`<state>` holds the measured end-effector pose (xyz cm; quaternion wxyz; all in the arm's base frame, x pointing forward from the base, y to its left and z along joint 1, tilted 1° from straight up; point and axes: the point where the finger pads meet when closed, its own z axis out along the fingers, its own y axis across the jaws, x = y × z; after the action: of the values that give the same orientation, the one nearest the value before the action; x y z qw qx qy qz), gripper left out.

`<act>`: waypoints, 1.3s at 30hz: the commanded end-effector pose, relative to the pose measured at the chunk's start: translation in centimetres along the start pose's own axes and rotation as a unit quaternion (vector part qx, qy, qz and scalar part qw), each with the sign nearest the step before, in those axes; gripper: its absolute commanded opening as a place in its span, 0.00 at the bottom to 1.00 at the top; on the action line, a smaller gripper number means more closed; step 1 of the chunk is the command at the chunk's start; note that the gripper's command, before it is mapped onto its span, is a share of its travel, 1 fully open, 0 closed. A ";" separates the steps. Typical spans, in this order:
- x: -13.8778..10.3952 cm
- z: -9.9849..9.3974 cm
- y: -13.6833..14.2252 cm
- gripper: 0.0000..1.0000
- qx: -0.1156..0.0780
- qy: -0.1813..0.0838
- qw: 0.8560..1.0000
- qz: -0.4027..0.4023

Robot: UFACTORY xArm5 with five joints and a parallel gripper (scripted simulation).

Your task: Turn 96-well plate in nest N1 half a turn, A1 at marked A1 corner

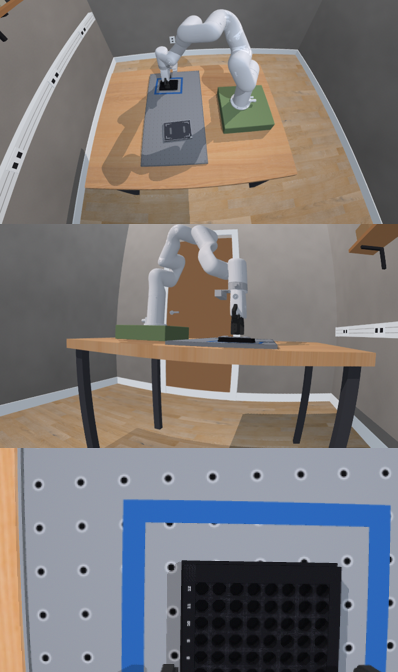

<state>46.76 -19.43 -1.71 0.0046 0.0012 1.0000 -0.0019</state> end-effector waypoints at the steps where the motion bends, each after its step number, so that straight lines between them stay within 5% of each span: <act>1: -0.1 0.2 -0.1 1.00 -0.001 -0.002 1.000 0.000; 39: -0.1 1.7 -0.1 1.00 -0.001 -0.002 1.000 0.000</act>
<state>46.77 -19.43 -3.54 0.0045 0.0012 1.0000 -0.0019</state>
